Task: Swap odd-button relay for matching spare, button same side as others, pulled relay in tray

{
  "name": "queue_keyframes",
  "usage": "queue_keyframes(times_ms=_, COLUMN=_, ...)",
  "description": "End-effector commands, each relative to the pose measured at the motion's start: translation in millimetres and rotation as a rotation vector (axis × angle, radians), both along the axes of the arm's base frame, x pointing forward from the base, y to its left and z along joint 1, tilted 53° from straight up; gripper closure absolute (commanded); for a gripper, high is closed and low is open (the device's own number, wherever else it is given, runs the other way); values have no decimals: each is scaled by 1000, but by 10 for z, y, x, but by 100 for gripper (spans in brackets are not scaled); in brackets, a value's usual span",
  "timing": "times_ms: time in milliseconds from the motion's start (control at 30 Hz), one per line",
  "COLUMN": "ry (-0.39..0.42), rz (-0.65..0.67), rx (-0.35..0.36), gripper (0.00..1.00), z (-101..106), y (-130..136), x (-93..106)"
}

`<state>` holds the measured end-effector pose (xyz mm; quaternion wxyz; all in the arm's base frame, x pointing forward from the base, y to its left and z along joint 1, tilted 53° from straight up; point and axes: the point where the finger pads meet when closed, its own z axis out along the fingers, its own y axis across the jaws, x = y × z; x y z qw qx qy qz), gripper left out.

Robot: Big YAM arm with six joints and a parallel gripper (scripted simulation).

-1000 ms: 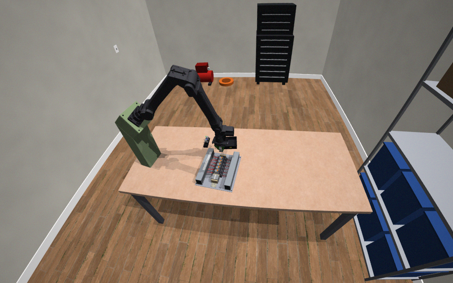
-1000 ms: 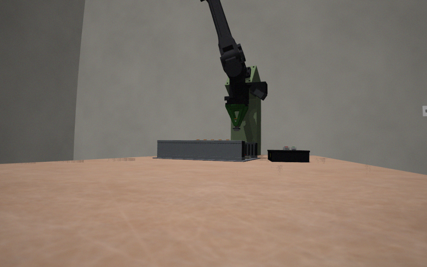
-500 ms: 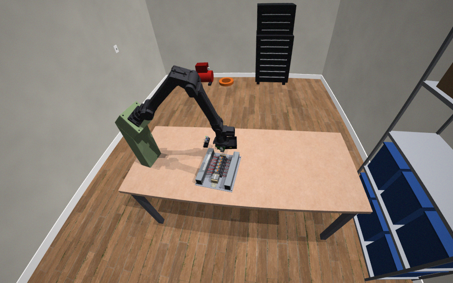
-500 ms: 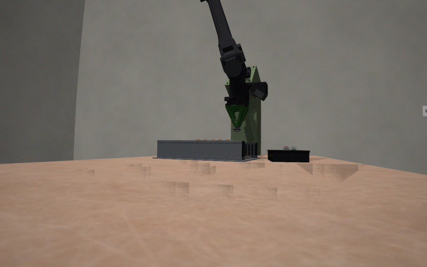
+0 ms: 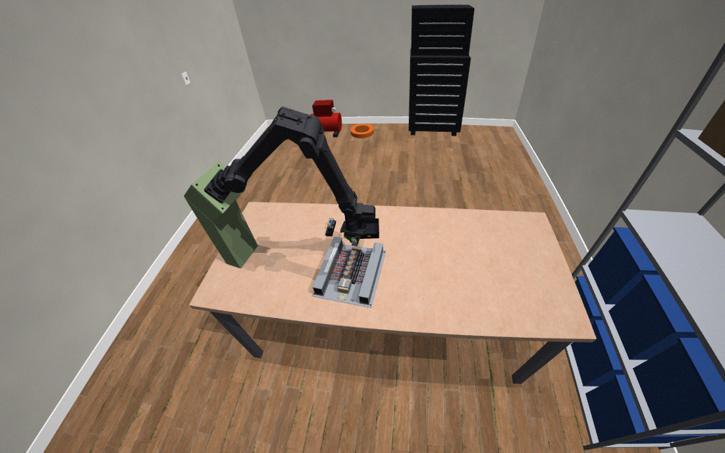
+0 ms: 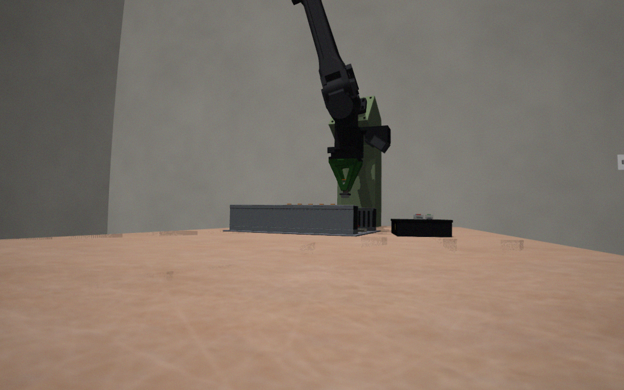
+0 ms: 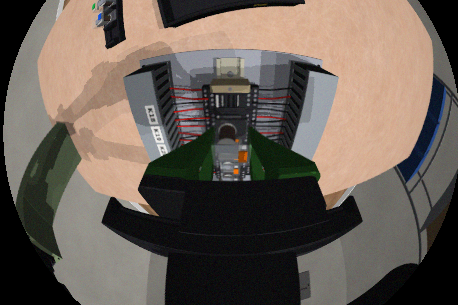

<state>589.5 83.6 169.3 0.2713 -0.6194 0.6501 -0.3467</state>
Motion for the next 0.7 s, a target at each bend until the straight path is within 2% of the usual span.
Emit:
queue_keyframes(times_ms=0, ry=-24, rz=12, rx=7, gripper=100, z=154, y=34, x=-34)
queue_keyframes(times_ms=667, ry=-31, rz=15, rx=10, gripper=100, z=200, y=57, x=-42)
